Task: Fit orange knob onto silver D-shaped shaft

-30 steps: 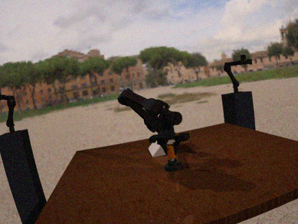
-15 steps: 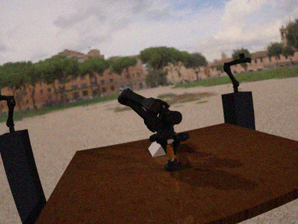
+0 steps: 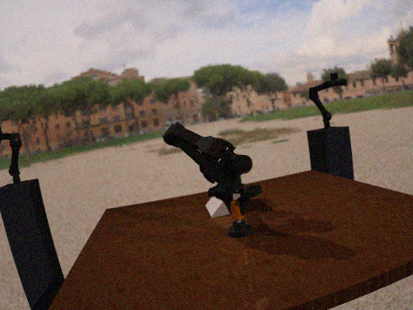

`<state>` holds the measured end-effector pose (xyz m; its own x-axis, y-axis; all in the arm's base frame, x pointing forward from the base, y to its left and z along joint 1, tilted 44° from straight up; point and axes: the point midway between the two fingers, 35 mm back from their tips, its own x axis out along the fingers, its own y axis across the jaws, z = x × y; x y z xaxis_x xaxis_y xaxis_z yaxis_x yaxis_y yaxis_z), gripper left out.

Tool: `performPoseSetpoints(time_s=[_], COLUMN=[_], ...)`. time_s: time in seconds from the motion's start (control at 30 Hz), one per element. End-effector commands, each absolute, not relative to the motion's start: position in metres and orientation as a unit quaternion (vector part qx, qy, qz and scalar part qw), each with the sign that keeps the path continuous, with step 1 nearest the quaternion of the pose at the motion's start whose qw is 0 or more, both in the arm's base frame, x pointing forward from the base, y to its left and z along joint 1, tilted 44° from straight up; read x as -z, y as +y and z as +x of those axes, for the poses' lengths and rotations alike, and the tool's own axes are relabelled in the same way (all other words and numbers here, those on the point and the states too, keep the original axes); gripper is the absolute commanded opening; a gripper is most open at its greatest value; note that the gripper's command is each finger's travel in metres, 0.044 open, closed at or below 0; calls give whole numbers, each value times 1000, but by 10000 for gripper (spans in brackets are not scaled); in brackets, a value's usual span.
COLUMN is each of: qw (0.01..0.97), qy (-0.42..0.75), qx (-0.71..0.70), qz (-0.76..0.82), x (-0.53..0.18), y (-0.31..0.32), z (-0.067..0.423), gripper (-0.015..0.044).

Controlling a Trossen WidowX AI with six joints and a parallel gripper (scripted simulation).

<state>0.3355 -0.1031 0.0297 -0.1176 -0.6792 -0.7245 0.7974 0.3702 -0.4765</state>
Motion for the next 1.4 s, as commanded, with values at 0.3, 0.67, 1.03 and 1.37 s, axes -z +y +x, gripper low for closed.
performPoseSetpoints(time_s=[0.3,0.67,1.03,1.37], qw=[664,663,664,662], qy=[506,499,510,490], qx=[549,555,546,563], qz=[47,55,42,65], x=[-29,-28,-25,-17], y=[-104,-103,-107,-114], z=[336,335,335,334], gripper=[0,0,0,0])
